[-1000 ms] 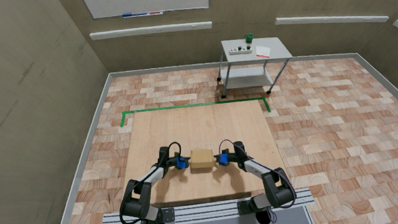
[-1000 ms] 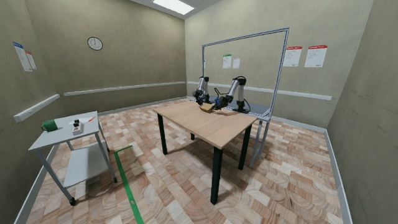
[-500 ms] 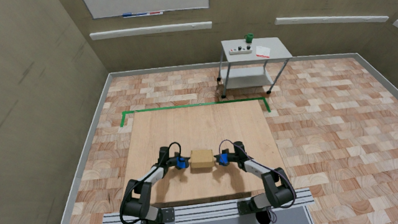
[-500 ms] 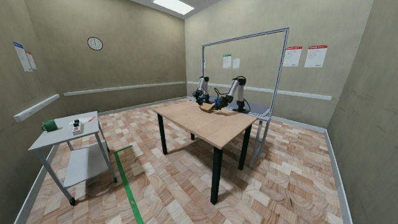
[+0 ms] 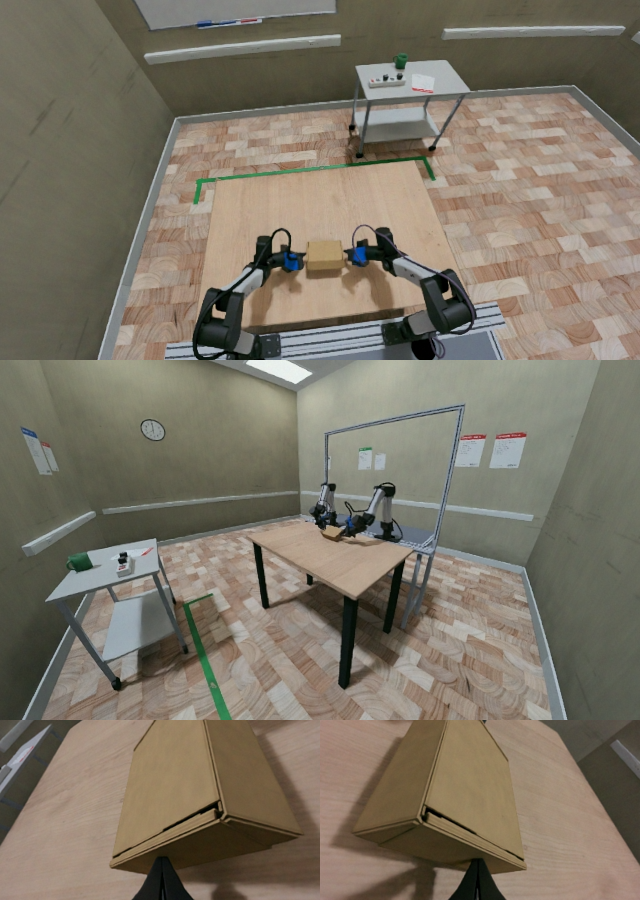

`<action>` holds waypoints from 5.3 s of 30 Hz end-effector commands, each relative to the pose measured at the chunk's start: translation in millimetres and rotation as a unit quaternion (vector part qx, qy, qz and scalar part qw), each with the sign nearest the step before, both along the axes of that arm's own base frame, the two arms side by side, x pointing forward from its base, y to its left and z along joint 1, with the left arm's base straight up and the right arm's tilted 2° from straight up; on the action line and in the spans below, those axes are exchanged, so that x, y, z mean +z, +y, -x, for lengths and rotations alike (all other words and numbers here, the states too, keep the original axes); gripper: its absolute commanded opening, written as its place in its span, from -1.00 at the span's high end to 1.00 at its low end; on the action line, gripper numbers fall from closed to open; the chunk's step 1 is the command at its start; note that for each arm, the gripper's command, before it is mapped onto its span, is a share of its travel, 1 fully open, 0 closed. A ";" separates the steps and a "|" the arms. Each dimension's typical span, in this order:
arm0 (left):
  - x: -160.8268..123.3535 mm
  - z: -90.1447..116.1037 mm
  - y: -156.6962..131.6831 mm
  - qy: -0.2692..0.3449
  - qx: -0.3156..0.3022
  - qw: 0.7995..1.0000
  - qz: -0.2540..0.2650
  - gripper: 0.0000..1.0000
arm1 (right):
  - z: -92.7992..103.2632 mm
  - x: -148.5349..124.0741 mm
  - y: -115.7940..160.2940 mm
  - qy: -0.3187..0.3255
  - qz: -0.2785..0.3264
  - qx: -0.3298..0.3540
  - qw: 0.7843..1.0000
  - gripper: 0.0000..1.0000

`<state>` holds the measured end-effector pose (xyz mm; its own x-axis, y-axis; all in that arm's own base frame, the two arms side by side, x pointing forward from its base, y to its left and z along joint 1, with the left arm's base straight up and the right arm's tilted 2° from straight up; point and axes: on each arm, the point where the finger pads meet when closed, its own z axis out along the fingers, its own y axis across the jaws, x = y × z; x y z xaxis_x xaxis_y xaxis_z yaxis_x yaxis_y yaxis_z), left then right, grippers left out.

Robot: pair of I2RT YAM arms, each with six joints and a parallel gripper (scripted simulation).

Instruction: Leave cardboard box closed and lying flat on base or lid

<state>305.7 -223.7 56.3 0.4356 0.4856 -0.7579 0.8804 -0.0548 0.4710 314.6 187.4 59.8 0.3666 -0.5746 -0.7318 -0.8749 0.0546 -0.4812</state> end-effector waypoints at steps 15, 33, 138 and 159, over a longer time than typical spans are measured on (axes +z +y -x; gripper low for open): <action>-1.3 5.6 -8.7 -0.013 -0.018 1.000 0.008 0.98 | 2.3 4.1 11.0 -0.024 -0.013 0.023 0.999 0.98; -4.6 5.1 -8.9 -0.011 -0.018 1.000 0.008 0.98 | 1.2 4.6 11.2 -0.028 -0.014 0.023 0.999 0.98; -15.7 13.8 -9.1 -0.009 -0.022 1.000 0.010 0.98 | 14.9 -9.9 10.9 -0.019 -0.015 0.013 1.000 0.98; -18.6 16.0 -8.9 -0.007 -0.022 1.000 0.009 0.98 | 15.4 -9.2 11.3 -0.023 -0.016 0.013 1.000 0.98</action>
<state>295.3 -223.2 37.0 0.4462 0.4832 -0.7533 0.8768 -0.0673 0.4762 301.3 187.5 41.7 0.3635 -0.5768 -0.7316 -0.8733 0.0624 -0.4831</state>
